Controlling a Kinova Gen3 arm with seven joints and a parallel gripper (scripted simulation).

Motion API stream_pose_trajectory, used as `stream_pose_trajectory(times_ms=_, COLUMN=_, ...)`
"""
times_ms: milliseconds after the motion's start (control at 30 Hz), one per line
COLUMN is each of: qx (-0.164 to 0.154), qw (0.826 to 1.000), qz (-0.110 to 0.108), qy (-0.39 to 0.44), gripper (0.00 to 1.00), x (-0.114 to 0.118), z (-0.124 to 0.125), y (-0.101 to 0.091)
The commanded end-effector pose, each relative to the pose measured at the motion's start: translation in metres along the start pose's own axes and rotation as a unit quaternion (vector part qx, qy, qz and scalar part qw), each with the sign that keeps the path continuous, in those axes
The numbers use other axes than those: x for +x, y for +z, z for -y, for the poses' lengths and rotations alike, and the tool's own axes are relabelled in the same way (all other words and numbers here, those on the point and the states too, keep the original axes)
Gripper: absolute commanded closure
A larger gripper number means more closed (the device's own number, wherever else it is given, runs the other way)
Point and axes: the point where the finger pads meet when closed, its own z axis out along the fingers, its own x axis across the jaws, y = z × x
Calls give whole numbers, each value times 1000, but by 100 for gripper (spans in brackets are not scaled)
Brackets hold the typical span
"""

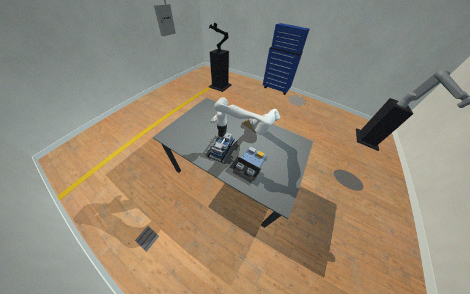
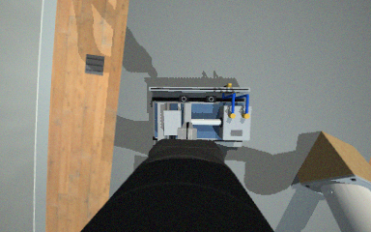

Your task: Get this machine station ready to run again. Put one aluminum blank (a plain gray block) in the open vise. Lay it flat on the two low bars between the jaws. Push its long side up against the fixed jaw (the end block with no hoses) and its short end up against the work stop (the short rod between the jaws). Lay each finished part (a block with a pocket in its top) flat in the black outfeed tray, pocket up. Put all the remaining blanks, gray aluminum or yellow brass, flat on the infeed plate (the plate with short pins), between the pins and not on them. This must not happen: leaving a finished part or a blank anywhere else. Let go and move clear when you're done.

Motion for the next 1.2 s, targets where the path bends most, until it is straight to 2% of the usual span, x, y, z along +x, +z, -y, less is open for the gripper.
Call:
stream_pose_trajectory(times_ms=0, qx=5, qw=1000, qz=2, qy=-4, gripper=100, x=0, z=2, y=1)
stream_pose_trajectory(times_ms=233, qx=5, qw=1000, qz=2, qy=-4, gripper=100, x=0, z=2, y=7)
stream_pose_trajectory(times_ms=1167, qx=5, qw=1000, qz=2, qy=-4, gripper=100, x=0, z=2, y=51)
